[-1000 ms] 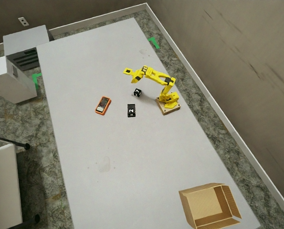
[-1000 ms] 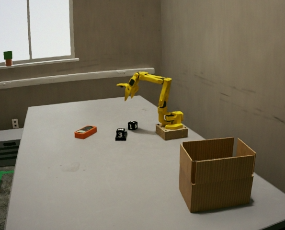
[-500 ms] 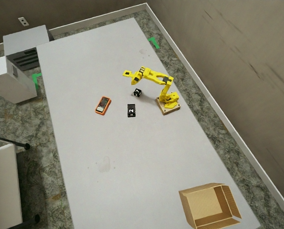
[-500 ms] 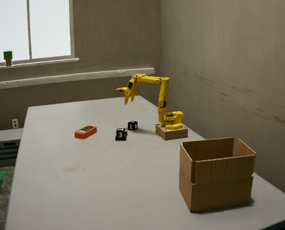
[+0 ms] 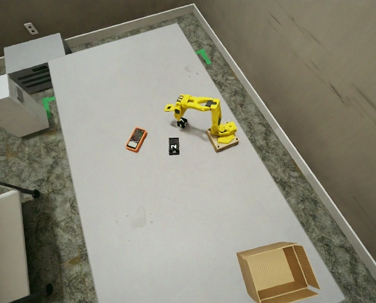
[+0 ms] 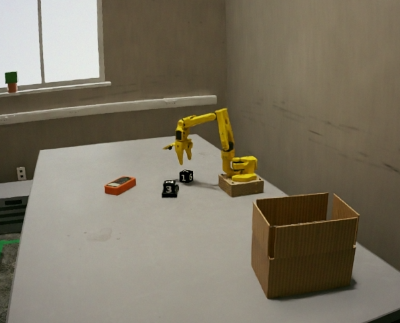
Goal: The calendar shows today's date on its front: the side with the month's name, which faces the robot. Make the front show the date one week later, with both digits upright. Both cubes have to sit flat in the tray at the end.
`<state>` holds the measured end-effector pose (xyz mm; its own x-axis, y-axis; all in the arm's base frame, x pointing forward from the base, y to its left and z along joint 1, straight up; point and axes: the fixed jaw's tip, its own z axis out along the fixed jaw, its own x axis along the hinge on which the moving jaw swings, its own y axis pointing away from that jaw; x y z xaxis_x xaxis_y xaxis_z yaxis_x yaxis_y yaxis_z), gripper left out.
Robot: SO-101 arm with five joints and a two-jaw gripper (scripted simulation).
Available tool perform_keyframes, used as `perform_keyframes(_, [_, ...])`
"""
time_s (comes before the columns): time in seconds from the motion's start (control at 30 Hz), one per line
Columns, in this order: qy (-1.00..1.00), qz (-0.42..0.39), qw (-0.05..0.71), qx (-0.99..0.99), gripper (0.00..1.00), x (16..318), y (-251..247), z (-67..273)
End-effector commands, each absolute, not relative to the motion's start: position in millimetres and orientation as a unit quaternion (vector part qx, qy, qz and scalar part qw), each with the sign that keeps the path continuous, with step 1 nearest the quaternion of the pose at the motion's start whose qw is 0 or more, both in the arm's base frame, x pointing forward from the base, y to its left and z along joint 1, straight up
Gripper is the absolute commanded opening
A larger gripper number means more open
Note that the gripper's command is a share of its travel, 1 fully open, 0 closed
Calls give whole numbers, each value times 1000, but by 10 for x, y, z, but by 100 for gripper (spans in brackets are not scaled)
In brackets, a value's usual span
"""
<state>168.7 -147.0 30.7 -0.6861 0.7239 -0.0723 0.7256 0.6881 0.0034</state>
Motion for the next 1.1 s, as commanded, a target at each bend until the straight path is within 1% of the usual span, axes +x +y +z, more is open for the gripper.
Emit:
perform_keyframes(0.0, [919, -4, 11, 394, 35, 1680, -1430, 196])
perform_keyframes(0.2, [919, -2, 7, 394, 35, 1673, -1424, 178])
perform_keyframes(0.23, [920, -1, 2, 392, 35, 1712, -1400, 145])
perform_keyframes(1.07, [920, -1, 2, 392, 35, 1714, -1401, 122])
